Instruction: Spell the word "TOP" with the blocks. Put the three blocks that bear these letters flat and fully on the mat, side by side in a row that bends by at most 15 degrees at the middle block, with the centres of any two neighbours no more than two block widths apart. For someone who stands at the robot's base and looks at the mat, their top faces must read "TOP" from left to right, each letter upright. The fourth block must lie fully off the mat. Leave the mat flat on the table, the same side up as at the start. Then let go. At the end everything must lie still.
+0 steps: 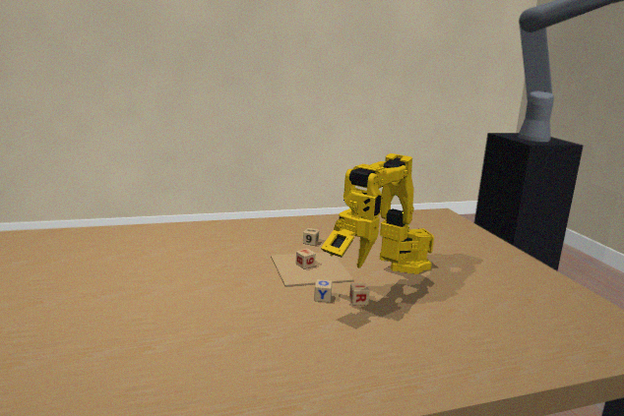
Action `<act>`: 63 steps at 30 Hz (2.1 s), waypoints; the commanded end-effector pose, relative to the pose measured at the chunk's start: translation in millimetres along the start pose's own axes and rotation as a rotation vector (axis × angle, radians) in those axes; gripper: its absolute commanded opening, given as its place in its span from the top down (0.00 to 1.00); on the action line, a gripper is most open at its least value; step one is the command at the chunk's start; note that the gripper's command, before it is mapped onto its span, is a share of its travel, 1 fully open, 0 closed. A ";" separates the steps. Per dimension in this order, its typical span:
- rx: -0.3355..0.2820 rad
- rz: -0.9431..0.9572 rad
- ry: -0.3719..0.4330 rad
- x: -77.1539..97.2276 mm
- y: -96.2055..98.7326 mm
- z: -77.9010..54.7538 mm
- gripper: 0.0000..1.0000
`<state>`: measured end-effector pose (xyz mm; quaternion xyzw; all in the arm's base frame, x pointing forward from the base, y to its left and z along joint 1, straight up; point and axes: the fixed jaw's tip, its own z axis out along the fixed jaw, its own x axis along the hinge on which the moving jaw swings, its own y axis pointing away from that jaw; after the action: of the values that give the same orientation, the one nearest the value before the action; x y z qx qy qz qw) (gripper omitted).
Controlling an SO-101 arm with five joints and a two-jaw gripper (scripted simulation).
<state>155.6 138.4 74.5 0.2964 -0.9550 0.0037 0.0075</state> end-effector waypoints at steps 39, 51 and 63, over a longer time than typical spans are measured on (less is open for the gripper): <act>0.005 0.416 -0.108 -4.6 -89.5 -19.1 0.65; 0.010 0.707 -0.085 35.4 -136.8 -19.6 0.65; 0.010 0.719 -0.084 37.2 -138.4 -19.6 0.65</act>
<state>196.3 4.8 79.7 -0.0523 -0.9986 0.0010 0.0126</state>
